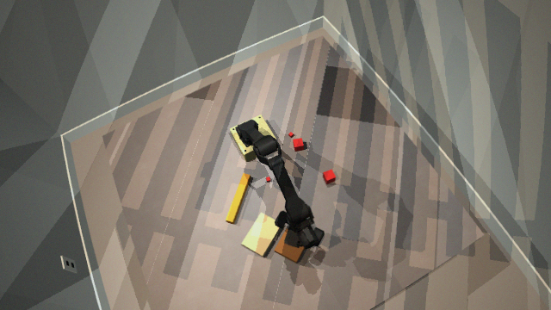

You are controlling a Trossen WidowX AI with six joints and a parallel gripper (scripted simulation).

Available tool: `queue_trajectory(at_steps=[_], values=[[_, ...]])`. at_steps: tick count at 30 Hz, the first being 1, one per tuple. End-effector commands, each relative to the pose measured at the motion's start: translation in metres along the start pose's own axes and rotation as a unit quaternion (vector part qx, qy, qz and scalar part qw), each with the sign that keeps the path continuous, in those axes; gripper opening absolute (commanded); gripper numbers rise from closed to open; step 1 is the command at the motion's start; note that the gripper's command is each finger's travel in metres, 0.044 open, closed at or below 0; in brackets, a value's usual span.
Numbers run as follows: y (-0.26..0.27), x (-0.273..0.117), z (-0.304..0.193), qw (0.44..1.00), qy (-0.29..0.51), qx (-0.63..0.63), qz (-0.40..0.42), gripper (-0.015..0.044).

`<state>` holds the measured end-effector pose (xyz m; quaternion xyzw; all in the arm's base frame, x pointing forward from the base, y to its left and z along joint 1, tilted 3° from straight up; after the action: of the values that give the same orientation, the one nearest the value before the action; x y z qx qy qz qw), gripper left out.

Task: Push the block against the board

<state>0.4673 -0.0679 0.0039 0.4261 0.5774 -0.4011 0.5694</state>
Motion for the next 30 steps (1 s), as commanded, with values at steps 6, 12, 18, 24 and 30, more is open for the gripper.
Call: queue_trajectory(at_steps=[6, 12, 18, 24, 30], values=[[-0.001, 0.003, -0.001, 1.000, -0.001, -0.001, -0.003, 0.0000], [-0.001, 0.003, -0.011, 1.000, -0.001, -0.001, -0.003, 0.0000], [-0.002, 0.003, -0.021, 1.000, 0.000, -0.001, -0.003, 0.0000], [-0.003, 0.003, -0.031, 1.000, 0.000, -0.001, -0.003, 0.0000], [-0.004, 0.003, -0.041, 1.000, 0.000, -0.001, -0.003, 0.0000]])
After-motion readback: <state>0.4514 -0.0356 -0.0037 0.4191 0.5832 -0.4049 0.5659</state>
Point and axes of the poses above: the point midway between the two fingers, 35 mm back from their tips, its own x axis out along the fingers, its own y axis across the jaws, z = x × y, the point moved 3 cm from there along -x, back along the fingers, and after that the axes turned 7 degrees about x, right-handed, at the moved point
